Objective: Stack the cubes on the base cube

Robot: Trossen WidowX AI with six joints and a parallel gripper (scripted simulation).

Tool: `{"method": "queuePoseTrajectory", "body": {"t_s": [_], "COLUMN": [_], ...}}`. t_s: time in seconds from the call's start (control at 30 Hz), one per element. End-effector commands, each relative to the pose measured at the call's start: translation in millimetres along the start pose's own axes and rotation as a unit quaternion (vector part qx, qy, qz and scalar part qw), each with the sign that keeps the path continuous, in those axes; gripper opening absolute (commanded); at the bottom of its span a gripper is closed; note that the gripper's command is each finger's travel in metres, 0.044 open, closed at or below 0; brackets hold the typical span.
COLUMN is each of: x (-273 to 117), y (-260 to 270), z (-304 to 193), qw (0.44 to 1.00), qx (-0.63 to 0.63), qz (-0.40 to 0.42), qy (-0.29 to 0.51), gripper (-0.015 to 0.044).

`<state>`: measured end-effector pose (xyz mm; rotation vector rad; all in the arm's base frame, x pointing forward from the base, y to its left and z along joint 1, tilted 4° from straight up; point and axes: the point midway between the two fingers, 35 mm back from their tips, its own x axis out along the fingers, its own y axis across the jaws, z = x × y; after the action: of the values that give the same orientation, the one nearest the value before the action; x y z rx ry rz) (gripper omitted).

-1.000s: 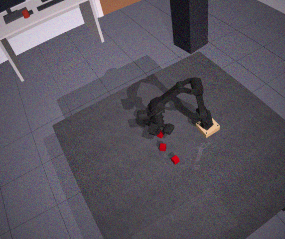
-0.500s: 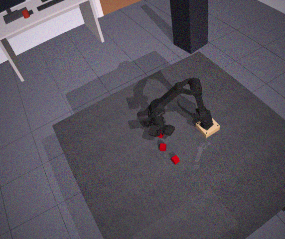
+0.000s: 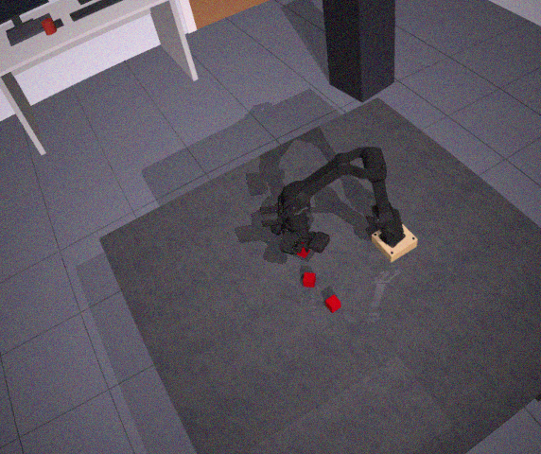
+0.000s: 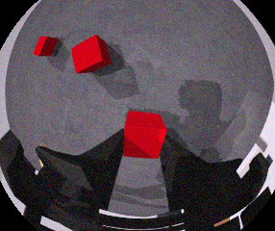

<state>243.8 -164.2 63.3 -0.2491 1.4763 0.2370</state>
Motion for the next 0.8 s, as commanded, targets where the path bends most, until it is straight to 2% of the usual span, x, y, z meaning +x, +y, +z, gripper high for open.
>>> {"method": "queuePoseTrajectory", "body": {"t_s": [0.0, 0.77], "x": [-16.3, -81.9], "y": [-1.9, 2.9], "z": [2.2, -1.7], "qw": [1.000, 1.000], "qx": [-0.001, -0.001], "qz": [-0.004, -0.004], "qy": [-0.006, -0.005], "gripper": [0.0105, 0.0105]}}
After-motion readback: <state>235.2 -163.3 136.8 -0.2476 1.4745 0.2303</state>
